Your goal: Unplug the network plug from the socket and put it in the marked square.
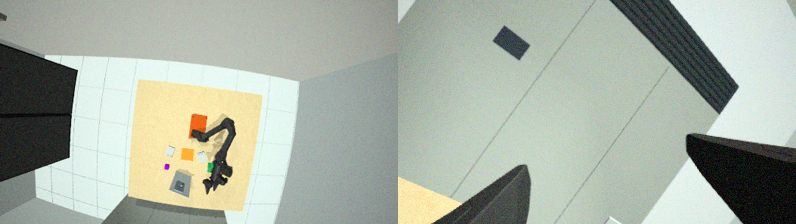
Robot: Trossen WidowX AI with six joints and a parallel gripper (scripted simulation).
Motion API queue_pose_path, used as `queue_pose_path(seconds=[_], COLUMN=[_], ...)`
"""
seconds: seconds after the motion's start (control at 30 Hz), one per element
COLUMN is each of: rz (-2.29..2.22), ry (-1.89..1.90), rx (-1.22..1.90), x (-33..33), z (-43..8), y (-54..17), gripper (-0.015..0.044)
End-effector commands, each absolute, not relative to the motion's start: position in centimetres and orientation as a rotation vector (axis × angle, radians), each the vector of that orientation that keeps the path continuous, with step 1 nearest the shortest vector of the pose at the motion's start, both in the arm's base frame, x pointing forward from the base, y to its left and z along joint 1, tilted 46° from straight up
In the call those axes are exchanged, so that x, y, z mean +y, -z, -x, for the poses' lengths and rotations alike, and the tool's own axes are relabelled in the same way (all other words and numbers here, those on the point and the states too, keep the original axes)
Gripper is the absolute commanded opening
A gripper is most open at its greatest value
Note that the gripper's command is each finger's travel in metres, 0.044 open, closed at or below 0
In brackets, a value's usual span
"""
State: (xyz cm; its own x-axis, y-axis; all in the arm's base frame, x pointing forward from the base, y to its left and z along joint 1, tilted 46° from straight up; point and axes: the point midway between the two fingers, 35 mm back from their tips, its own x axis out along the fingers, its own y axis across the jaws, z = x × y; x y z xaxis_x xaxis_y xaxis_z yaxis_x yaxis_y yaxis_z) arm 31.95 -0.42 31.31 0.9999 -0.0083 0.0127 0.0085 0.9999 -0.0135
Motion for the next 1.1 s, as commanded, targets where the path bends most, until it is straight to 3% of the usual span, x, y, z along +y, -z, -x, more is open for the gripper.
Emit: queue_pose_path(seconds=[0.0,0.3,1.07], rz=[0.015,0.152,0.785], ry=[0.009,0.027,0.025], rx=[-0.011,0.102,0.418], x=[-0.4,-0.6,-1.2], z=[-32.0,-33.5,-30.9], y=[-31.2,-25.3,-8.0], gripper=[0.0374,0.0156,0.0156])
